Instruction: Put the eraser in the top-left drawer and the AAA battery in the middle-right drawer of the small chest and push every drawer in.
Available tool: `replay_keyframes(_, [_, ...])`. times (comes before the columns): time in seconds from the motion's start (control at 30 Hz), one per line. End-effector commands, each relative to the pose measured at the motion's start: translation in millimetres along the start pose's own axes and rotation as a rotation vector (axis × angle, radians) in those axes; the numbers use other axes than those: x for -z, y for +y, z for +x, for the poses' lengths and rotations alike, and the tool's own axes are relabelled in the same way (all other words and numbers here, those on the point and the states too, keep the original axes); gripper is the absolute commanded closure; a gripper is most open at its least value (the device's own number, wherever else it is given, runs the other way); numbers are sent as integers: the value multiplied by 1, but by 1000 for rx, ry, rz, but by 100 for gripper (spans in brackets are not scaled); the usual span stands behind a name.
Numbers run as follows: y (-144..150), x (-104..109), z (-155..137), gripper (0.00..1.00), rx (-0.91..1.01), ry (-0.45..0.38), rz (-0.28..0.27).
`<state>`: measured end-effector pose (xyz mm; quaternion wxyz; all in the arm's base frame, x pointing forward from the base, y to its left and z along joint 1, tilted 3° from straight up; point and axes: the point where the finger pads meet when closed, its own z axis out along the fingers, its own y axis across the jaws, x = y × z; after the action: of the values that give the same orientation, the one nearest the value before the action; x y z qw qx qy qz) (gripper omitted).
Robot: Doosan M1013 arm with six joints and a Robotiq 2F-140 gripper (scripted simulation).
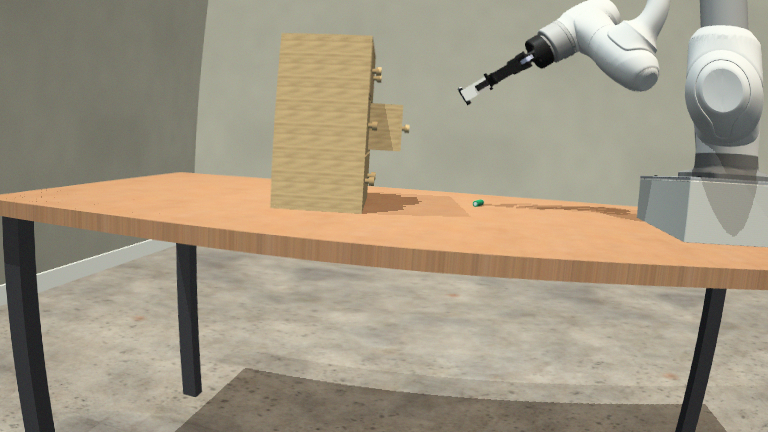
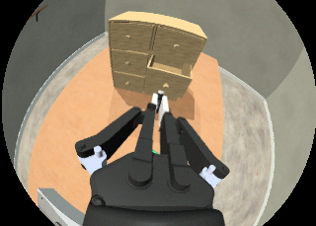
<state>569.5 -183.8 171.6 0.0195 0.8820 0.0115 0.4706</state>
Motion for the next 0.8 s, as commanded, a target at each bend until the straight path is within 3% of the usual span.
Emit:
replay_keyframes(0.0, [-4,-1,-4,97,7,99,-7])
replay_keyframes(0.33, [-4,0,-7,97,8,222,-7])
replay_keyframes(0.77, [-3,1,-8,97,8,258,-8])
